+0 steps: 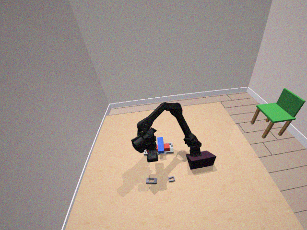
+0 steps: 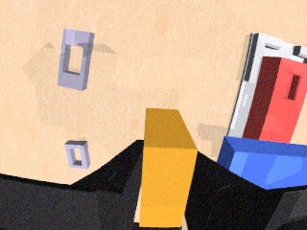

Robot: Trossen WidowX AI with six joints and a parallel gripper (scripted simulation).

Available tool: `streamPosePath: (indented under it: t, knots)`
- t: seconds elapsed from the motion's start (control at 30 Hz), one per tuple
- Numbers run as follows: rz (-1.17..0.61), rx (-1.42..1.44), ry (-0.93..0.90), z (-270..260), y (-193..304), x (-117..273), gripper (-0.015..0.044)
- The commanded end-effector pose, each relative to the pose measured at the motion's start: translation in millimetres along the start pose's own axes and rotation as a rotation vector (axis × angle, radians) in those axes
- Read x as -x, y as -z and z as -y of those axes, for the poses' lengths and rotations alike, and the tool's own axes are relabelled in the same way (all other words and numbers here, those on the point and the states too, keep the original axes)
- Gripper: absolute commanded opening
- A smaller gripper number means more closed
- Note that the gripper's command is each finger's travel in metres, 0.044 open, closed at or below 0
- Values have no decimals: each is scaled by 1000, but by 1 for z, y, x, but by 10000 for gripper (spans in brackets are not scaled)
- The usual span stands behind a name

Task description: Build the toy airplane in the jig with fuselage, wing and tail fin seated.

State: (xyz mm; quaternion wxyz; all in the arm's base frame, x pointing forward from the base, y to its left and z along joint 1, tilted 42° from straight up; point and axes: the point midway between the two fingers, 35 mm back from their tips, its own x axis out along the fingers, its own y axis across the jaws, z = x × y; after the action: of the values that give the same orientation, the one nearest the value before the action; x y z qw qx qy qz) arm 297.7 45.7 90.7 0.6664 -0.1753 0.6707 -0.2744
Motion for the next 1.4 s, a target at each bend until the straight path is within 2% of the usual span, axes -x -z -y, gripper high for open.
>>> streamPosePath:
  t: [0.0,1.37]
  knots:
    - [8,-10,1,12,-6,-1,0]
    - [4,-46,74,133,-33,-21,0]
